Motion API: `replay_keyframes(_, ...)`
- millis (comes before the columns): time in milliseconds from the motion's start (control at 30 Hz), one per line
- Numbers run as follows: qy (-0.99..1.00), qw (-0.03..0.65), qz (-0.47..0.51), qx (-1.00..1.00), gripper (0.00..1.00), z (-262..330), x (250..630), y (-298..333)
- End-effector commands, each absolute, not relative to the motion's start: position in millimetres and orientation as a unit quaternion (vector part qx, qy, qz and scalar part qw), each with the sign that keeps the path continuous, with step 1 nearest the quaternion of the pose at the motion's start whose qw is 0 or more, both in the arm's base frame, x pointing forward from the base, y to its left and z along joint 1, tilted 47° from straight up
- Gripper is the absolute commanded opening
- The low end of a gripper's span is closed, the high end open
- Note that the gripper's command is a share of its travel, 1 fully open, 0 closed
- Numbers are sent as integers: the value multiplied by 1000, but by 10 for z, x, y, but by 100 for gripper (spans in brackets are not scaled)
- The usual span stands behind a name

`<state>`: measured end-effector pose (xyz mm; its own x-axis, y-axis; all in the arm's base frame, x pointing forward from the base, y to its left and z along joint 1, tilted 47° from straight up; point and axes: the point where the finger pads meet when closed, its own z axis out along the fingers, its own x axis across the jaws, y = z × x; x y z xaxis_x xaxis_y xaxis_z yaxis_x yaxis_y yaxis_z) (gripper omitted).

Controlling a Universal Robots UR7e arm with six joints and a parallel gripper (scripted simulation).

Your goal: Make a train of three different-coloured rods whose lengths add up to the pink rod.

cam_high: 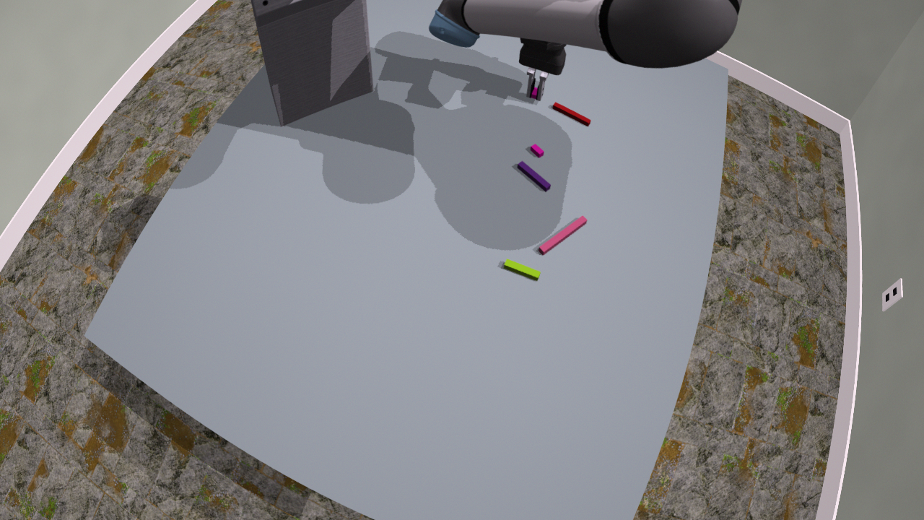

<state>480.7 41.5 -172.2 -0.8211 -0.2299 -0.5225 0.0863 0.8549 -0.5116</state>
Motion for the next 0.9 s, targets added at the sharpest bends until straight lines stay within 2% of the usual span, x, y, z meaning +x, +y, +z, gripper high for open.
replay_keyframes(0,916,297,-266,-38,24,-1746,4834,397)
replay_keyframes(867,916,297,-266,-39,24,-1798,4872,363)
